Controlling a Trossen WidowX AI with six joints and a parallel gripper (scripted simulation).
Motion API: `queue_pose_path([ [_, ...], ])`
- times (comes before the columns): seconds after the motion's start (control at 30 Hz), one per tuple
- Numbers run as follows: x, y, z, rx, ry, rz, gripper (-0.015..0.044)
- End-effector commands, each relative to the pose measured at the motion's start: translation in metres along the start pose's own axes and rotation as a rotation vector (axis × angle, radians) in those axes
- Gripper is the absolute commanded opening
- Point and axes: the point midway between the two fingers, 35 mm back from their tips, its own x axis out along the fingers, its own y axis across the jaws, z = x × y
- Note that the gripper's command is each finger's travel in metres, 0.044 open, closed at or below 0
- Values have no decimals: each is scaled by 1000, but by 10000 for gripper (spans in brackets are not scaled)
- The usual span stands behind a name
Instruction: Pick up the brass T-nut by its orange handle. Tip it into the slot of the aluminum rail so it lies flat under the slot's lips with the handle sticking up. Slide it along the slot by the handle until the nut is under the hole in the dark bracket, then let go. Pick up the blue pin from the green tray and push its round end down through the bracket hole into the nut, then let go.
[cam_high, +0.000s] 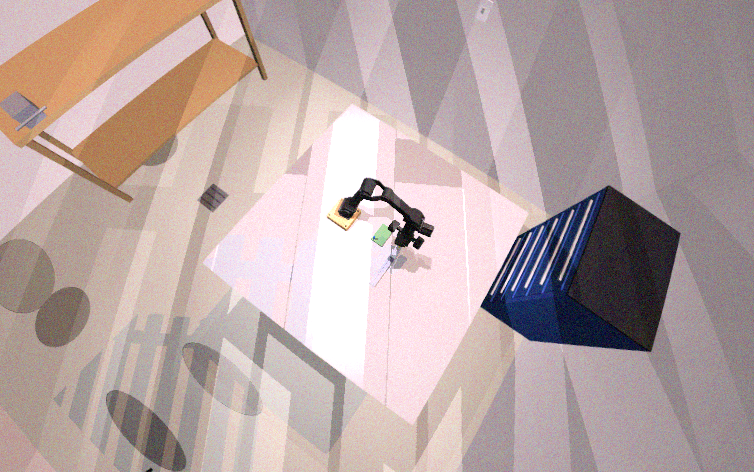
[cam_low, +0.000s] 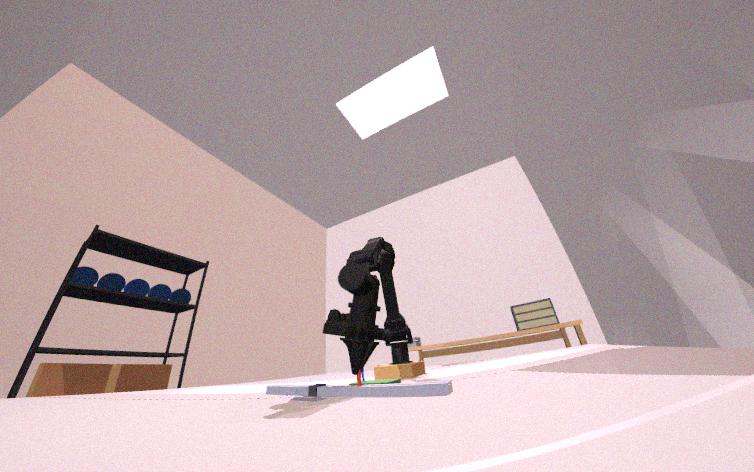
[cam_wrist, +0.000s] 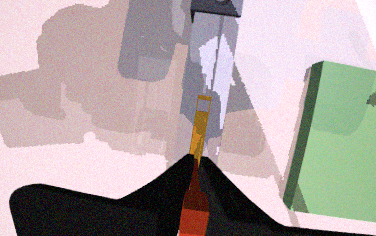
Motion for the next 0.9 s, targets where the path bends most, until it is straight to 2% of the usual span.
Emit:
queue_pose_path([
  [0.0,0,0,8,0,-4,4,-150],
  [0.87,9,0,50,0,-7,4,-150],
])
